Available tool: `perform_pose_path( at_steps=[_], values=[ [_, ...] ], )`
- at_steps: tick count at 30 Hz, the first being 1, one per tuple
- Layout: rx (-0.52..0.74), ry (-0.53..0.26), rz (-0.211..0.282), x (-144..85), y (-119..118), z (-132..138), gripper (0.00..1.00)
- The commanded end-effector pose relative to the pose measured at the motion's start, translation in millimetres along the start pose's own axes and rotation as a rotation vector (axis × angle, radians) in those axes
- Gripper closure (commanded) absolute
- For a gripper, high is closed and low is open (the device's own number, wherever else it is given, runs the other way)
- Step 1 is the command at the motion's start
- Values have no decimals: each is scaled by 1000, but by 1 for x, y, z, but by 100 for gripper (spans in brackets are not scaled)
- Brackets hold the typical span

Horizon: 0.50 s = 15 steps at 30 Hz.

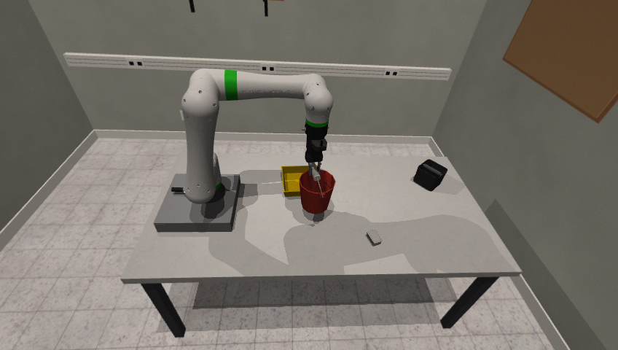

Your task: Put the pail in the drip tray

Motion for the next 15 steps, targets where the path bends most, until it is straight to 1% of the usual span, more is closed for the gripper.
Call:
perform_pose_path(
  at_steps=[1, 10, 12, 15],
  values=[
    [0, 1, -3, -1, 2, 7, 100],
    [0, 1, -3, -1, 10, 32, 100],
    [0, 1, -3, -1, 10, 32, 100],
    [0, 1, -3, -1, 13, 41, 100]
  ],
)
Point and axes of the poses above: the point where the finger pads meet when closed, its own x axis out along the fingers, its own y axis across the jaws, z = x × y, the point moved 4 cm from there along -x, back along the fingers, and after that the axes turned 15 degrees about x, right-handed, at the moved point
